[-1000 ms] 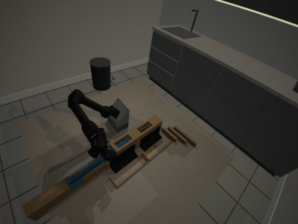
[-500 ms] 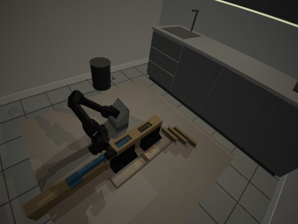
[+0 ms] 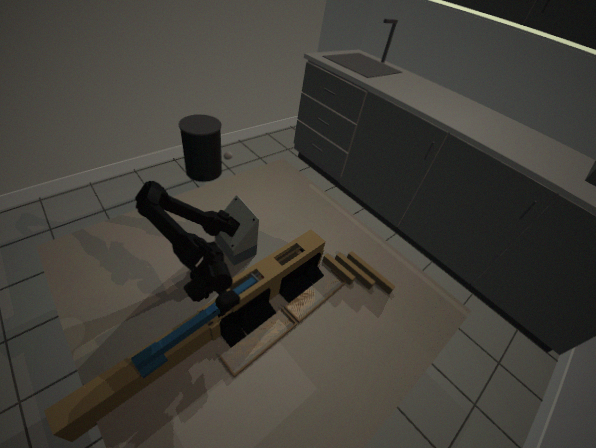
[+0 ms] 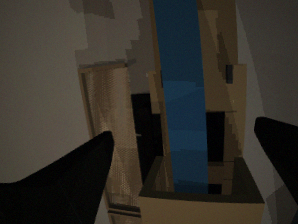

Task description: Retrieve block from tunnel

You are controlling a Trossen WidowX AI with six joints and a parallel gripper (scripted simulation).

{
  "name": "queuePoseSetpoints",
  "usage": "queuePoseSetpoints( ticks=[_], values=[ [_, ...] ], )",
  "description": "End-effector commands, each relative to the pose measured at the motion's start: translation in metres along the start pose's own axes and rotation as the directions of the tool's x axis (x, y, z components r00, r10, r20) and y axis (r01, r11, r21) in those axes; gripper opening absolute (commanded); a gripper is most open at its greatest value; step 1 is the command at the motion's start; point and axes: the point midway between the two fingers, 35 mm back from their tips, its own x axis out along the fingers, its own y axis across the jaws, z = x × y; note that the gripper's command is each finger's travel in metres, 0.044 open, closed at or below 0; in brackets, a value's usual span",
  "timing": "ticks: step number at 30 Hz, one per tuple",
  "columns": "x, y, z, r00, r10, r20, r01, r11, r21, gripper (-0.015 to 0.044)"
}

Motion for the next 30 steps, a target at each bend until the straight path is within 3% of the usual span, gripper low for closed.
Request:
queuePoseSetpoints(
  ticks=[1,20,30],
  values=[
    [0.006,-0.002,-0.003,1.000,-0.006,0.004,0.006,1.000,-0.004,0.0440],
    [0.035,-0.009,-0.008,1.000,-0.005,0.007,0.005,1.000,-0.004,0.0440],
    [0.029,-0.007,-0.005,1.000,-0.006,0.011,0.006,1.000,0.003,0.0177]
  ],
)
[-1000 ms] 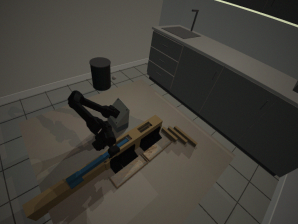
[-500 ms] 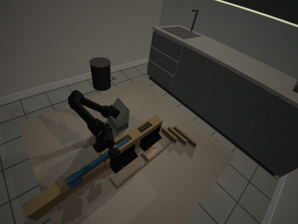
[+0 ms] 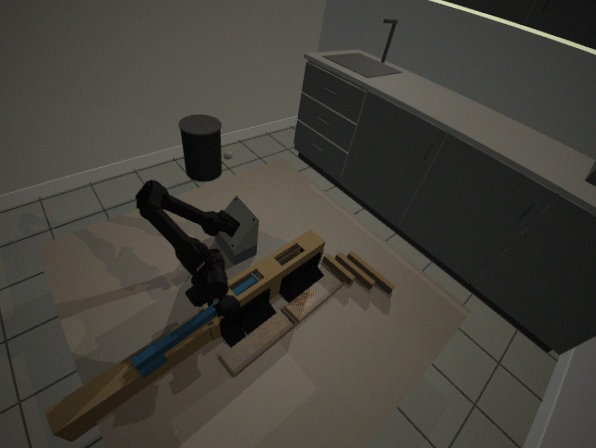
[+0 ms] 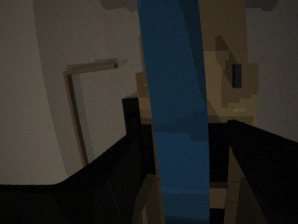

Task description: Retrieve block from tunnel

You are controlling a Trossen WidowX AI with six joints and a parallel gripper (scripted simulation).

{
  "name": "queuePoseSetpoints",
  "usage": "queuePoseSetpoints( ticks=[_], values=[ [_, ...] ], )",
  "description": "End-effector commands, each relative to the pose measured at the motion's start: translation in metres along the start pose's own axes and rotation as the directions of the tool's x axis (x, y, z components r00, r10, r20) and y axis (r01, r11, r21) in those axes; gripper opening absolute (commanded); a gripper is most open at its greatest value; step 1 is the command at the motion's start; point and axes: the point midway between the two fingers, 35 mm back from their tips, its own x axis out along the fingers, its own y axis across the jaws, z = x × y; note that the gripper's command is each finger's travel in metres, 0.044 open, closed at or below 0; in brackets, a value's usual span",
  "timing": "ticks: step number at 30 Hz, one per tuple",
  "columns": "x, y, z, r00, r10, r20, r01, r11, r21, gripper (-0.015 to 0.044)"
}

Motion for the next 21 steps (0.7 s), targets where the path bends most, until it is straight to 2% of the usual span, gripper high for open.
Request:
queuePoseSetpoints(
  ticks=[1,5,8,9,21],
  values=[
    [0.000,0.000,0.001,1.000,0.000,0.001,0.000,1.000,0.004,0.0151],
    [0.000,0.000,0.001,1.000,0.000,0.001,0.000,1.000,0.004,0.0046],
    [0.000,0.000,0.001,1.000,0.000,0.001,0.000,1.000,0.004,0.0026],
    [0.000,0.000,0.001,1.000,0.000,0.000,0.000,1.000,0.004,0.0000],
    [0.009,0.000,0.030,1.000,-0.001,-0.005,0.001,1.000,0.003,0.0000]
  ],
)
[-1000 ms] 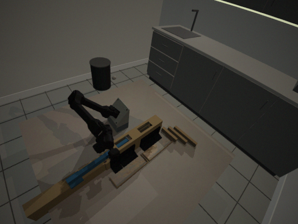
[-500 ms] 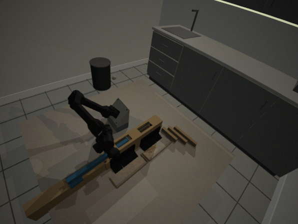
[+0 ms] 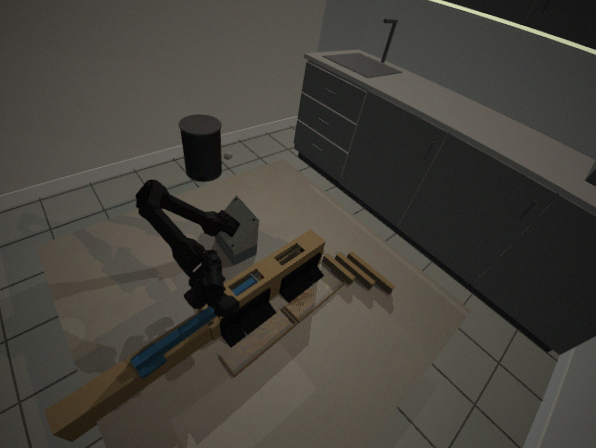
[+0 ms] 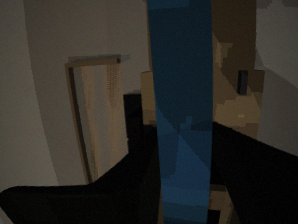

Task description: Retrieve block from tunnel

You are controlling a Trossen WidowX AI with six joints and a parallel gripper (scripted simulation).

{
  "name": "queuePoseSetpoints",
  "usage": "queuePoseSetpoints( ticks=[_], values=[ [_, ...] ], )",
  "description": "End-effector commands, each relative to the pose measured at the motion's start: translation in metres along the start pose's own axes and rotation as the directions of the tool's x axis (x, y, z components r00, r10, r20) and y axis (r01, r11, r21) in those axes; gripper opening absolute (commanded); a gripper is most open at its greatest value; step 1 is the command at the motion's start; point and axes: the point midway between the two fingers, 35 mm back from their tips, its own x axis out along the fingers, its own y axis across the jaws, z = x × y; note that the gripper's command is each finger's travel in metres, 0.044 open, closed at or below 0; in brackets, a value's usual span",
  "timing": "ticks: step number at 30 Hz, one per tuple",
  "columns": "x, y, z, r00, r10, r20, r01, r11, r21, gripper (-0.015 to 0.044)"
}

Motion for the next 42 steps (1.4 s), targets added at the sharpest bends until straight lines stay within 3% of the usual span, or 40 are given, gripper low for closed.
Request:
queuePoseSetpoints(
  ticks=[1,10,42],
  values=[
    [0.008,-0.004,0.029,0.999,-0.017,0.032,0.015,0.999,0.052,0.0000],
    [0.013,-0.008,0.055,0.999,-0.015,0.037,0.013,0.999,0.048,0.0000],
    [0.013,-0.008,0.055,0.999,-0.015,0.038,0.013,0.999,0.048,0.0000]
  ],
)
